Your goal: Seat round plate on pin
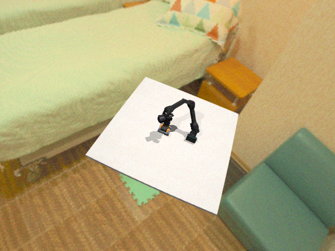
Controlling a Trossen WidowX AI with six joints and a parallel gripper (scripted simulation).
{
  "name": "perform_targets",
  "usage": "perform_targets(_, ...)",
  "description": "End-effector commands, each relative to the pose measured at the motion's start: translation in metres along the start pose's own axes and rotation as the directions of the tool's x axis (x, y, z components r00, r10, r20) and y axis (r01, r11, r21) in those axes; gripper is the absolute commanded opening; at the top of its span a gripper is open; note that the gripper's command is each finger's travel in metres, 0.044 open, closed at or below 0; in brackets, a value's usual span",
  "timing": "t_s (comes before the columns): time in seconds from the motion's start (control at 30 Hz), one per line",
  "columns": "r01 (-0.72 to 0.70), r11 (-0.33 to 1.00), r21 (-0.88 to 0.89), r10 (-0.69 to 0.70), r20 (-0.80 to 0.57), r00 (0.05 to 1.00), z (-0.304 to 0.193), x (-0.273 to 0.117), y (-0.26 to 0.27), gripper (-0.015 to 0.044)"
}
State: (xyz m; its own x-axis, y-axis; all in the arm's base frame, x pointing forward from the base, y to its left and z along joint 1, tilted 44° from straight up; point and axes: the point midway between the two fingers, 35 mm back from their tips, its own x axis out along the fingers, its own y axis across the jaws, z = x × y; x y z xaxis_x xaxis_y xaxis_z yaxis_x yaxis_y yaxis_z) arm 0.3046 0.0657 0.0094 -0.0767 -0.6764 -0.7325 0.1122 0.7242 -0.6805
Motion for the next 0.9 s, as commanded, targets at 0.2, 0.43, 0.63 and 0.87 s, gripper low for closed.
perform_targets(0.2,0.003,1.000,0.015,-0.002,-0.014,1.000,0.000,0.028,-0.001,0.0000)
perform_targets(0.43,0.004,1.000,0.015,-0.004,-0.014,1.000,0.000,0.051,-0.002,0.0000)
perform_targets(0.63,0.004,1.000,0.016,-0.004,-0.014,1.000,0.003,0.051,-0.002,0.0000)
perform_targets(0.87,0.004,1.000,0.016,-0.004,-0.014,1.000,0.013,0.051,-0.002,0.0000)
